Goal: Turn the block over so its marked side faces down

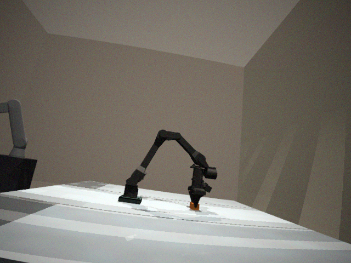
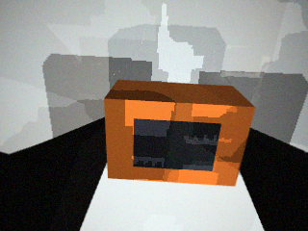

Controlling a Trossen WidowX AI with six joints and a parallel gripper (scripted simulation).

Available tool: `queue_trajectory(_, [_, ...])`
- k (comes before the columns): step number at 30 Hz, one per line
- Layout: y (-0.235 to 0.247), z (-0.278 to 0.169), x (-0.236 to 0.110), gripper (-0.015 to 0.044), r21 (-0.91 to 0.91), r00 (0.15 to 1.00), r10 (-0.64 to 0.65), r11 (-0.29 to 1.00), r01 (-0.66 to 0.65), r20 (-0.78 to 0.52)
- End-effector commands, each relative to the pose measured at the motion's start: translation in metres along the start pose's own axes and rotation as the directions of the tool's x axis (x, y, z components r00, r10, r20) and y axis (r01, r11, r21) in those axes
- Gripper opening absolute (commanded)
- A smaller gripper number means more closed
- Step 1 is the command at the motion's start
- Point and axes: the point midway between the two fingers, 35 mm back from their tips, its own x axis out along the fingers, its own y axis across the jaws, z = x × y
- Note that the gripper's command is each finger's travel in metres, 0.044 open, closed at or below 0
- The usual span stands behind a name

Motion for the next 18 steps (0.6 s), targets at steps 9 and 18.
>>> queue_trajectory(9, [0.0,0.0,0.0,0.0195,0.004,1.0,0.001,1.0,-0.001,0.001])
queue_trajectory(18, [0.0,0.001,-0.018,0.0057,0.004,1.0,0.0,1.0,0.0,0.001])
